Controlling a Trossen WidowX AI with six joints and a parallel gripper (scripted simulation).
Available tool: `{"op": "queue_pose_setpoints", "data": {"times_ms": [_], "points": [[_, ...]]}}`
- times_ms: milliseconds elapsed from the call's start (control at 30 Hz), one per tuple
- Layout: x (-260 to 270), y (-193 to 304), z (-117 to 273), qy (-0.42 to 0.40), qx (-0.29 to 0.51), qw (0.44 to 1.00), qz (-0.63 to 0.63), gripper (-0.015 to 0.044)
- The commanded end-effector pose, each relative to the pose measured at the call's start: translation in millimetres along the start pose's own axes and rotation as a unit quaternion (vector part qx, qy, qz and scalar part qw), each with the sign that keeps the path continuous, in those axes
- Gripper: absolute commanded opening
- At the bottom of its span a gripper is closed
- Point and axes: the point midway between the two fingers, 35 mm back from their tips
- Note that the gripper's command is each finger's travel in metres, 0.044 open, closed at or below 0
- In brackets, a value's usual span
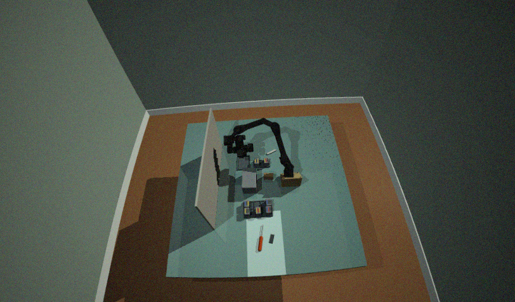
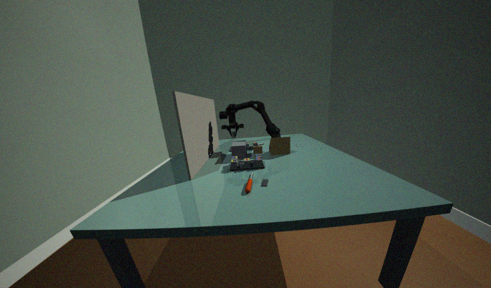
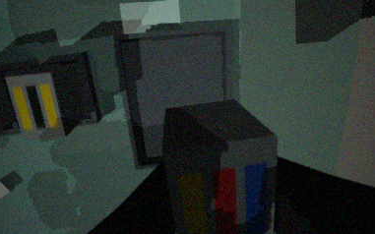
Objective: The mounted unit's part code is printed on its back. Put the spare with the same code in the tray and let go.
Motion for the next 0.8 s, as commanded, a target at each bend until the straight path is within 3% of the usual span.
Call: {"op": "queue_pose_setpoints", "data": {"times_ms": [0, 767], "points": [[0.5, -1.1, -2.1, 0.001, -0.002, 1.000, 0.002, 0.0000], [0.0, -1.2, -22.2, -0.001, -0.004, 1.000, 0.001, 0.0000]]}}
Point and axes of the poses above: the point midway between the two fingers, 35 mm back from their tips, its own z axis back along the fingers, its own x axis across the jaws, y = z × x, and after that the axes turned 9 degrees about -z, right-handed
